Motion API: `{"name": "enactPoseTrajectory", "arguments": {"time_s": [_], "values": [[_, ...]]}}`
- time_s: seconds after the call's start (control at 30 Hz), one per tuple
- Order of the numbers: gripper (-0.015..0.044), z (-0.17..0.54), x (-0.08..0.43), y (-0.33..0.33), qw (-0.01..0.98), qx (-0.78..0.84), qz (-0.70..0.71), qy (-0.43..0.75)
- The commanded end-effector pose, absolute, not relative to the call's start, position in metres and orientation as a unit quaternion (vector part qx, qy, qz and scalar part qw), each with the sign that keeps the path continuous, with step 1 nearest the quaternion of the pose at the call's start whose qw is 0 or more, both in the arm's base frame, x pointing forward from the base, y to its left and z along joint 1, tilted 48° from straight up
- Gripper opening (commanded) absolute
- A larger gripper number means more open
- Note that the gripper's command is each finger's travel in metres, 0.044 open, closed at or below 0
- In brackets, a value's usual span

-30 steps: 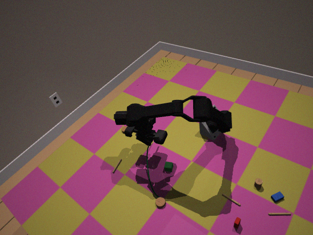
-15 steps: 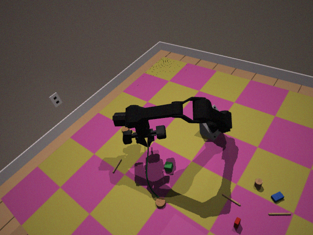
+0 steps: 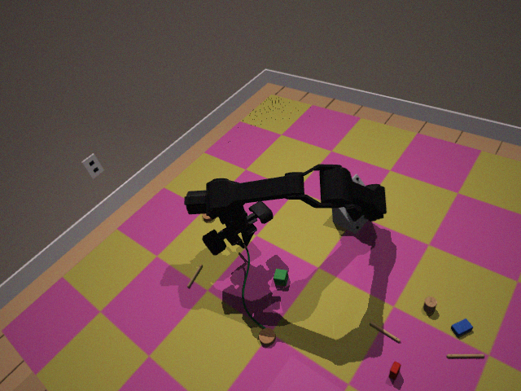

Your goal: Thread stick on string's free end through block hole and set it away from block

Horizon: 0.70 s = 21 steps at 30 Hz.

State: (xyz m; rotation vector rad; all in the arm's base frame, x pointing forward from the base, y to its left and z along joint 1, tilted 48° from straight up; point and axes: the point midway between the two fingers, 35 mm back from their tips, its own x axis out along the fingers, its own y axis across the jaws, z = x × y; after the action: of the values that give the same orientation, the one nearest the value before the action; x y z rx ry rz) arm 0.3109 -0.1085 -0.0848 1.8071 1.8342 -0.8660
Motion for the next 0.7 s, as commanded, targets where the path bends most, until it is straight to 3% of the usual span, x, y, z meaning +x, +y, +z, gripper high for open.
{"name": "enactPoseTrajectory", "arguments": {"time_s": [0.0,0.67], "values": [[0.0000,-0.083,0.316,-0.106,0.264,0.631,-0.255,0.683],[0.0000,-0.078,0.331,-0.101,0.473,0.495,0.006,0.729]]}}
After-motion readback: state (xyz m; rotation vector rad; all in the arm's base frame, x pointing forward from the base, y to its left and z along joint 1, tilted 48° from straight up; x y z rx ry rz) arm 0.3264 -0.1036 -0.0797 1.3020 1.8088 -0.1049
